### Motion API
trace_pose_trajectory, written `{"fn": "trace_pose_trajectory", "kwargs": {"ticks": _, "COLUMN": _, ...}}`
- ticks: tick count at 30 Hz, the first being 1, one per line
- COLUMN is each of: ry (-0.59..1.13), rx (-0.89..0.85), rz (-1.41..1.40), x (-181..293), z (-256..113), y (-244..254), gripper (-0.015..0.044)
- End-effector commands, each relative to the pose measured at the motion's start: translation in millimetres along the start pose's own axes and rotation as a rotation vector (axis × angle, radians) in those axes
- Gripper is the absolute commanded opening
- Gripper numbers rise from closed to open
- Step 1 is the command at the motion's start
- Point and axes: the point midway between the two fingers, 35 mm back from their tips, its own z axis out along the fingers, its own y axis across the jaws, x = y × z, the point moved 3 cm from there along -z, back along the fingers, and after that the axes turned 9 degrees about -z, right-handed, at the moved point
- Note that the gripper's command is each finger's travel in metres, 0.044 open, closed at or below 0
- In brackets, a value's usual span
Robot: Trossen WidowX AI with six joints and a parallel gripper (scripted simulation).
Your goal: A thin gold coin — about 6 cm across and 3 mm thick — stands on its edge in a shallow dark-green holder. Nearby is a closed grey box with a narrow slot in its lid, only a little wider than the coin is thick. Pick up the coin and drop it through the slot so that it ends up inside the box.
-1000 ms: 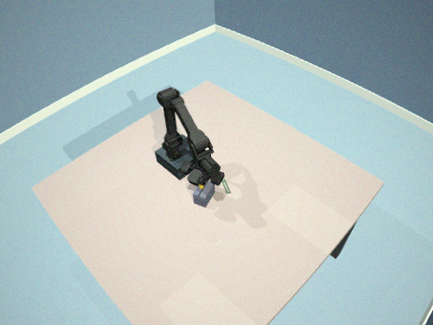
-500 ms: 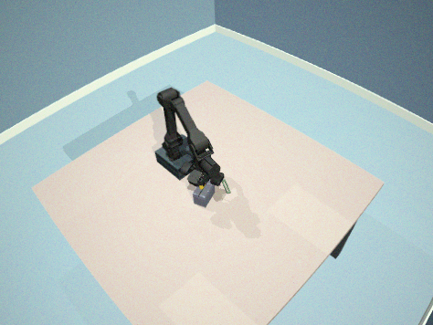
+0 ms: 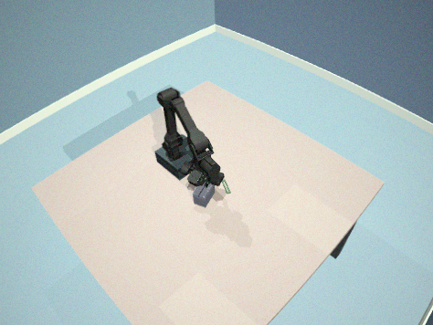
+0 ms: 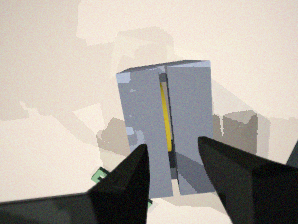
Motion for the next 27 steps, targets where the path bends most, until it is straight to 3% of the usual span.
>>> {"fn": "trace_pose_trajectory", "kwargs": {"ticks": 1, "ry": 0.0, "rx": 0.0, "rz": 0.0, "x": 0, "z": -3, "y": 0, "gripper": 0.0213}}
{"fn": "trace_pose_trajectory", "kwargs": {"ticks": 10, "ry": 0.002, "rx": 0.002, "rz": 0.0, "x": 0, "z": -28, "y": 0, "gripper": 0.044}}
{"fn": "trace_pose_trajectory", "kwargs": {"ticks": 14, "ry": 0.007, "rx": 0.009, "rz": 0.001, "x": 3, "z": -62, "y": -4, "gripper": 0.044}}
{"fn": "trace_pose_trajectory", "kwargs": {"ticks": 27, "ry": 0.007, "rx": 0.009, "rz": 0.001, "x": 3, "z": -62, "y": -4, "gripper": 0.044}}
